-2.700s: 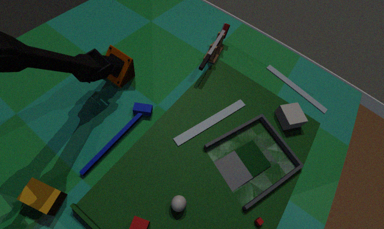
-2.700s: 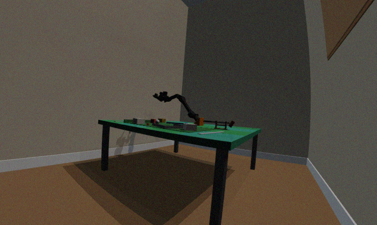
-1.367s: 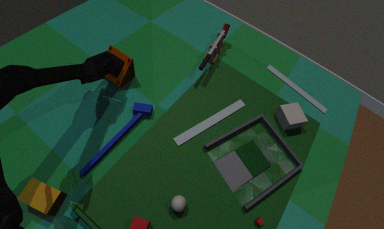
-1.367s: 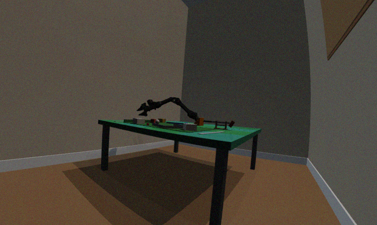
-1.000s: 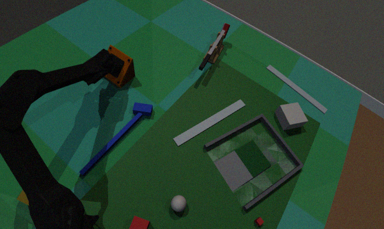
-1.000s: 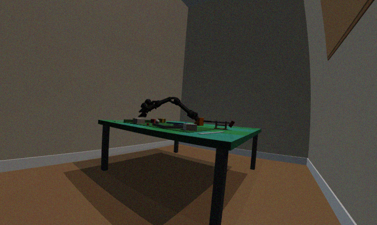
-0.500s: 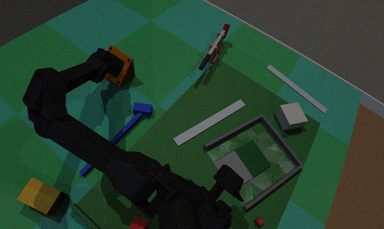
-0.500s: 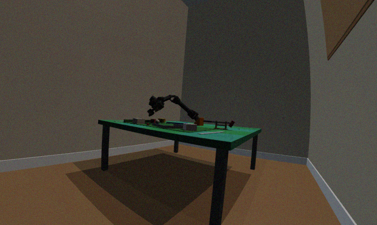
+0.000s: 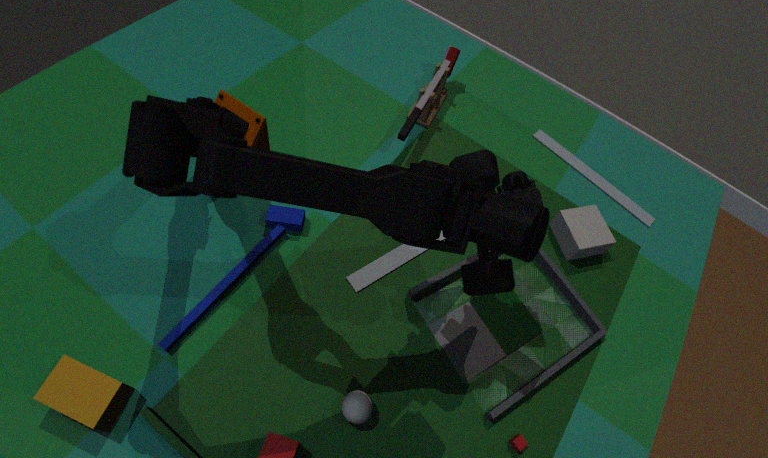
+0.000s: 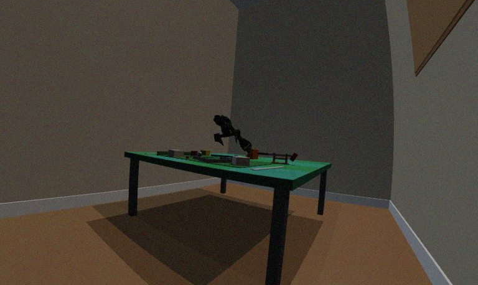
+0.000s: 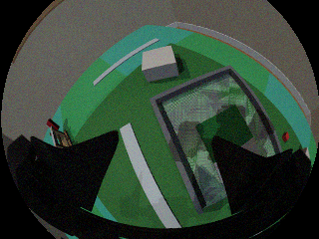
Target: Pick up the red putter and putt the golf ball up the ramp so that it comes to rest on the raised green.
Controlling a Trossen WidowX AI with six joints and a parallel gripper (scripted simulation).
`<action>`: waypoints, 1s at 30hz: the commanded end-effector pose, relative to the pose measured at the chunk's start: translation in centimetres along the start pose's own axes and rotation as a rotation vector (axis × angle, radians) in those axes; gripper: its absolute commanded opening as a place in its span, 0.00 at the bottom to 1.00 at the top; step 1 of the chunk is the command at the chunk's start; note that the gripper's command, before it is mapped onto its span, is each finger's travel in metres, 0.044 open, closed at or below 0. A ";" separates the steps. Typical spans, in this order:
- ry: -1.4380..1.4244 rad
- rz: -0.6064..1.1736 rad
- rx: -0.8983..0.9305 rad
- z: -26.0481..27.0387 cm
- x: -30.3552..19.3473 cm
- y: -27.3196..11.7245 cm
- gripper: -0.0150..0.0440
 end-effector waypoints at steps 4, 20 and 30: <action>-0.380 0.171 0.176 10.1 2.2 2.3 1.00; -1.031 0.462 0.390 26.0 0.9 3.1 1.00; -1.031 0.462 0.390 26.0 -0.7 4.8 1.00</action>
Point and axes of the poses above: the point midway between the two fingers, 35 mm back from their tips, its own y axis out along the fingers, its own z axis across the jaws, x = y × z, the point moved 10 cm from there along -y, back along the fingers, and after that the axes turned 13 degrees about -y, right-handed, at the moved point
